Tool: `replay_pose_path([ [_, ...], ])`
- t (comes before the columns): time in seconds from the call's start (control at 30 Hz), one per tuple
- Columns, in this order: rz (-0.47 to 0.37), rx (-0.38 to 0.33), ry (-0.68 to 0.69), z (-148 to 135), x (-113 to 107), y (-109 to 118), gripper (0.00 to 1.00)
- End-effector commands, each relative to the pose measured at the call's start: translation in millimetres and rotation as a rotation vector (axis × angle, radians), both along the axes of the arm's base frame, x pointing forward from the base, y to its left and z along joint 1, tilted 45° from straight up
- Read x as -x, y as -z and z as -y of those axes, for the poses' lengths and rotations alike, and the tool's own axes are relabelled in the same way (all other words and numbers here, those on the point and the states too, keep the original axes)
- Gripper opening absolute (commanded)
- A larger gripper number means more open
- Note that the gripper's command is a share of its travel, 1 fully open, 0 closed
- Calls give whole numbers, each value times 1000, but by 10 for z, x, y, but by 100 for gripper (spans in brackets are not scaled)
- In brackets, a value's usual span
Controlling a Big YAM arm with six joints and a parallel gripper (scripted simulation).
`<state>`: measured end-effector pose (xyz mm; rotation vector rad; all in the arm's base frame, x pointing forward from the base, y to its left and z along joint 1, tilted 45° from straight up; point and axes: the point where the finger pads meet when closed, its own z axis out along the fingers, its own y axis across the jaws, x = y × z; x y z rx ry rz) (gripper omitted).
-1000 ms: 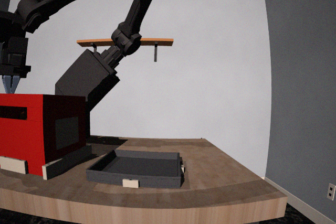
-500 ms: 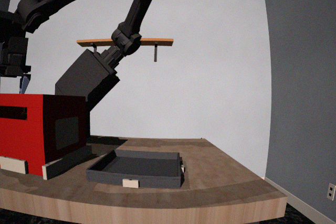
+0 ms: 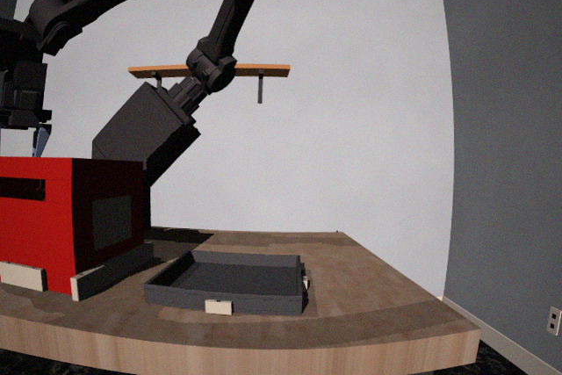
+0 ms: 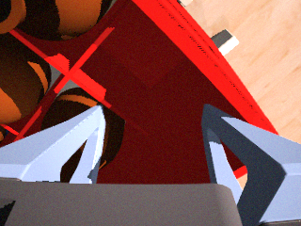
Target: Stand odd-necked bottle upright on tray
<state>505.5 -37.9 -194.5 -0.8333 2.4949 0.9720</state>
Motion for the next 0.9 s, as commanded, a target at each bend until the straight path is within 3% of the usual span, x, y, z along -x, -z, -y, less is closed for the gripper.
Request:
replay_pose_path([
  [0.0,-16,-8,-12,-118,54,139,61],
  [0.3,-13,-7,-12,-103,53,135,61],
  [0.6,-19,-9,17,155,81,59,61],
  [0.7,25,9,17,267,-70,-184,61],
  [0.87,39,16,16,409,-122,-322,61],
])
